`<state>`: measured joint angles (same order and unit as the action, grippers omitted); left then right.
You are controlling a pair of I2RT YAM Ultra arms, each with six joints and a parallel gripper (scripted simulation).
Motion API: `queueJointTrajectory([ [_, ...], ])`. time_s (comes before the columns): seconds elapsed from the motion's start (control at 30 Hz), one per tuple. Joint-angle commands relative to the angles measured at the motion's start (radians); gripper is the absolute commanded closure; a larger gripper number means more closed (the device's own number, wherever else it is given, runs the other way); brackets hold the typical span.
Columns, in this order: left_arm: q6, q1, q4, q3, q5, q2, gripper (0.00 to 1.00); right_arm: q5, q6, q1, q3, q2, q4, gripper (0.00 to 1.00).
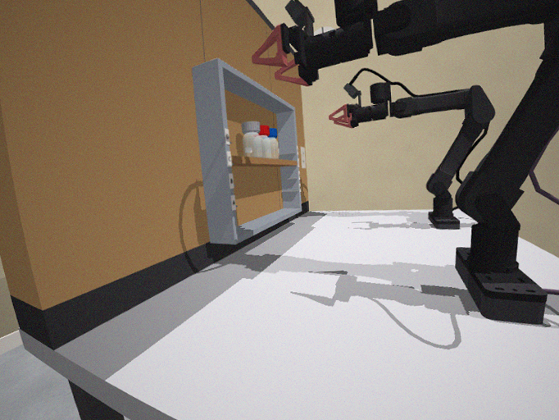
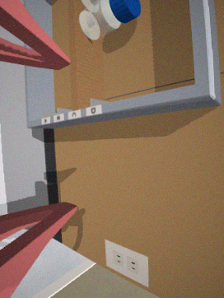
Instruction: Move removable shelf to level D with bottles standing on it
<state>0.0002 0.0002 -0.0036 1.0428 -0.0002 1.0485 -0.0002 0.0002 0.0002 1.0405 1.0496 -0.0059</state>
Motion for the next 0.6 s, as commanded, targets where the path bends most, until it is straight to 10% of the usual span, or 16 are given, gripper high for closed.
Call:
queueJointTrajectory([
  [0.0,-0.001,0.000,-0.002,0.011,0.000,-0.008,0.00,0.000,-0.001,0.000,0.017,-0.012,0.013,0.00],
  [0.57,0.009,-0.002,0.003,-0.006,-0.002,-0.002,0.00,0.003,-0.010,0.003,-0.006,-0.002,0.004,0.00],
])
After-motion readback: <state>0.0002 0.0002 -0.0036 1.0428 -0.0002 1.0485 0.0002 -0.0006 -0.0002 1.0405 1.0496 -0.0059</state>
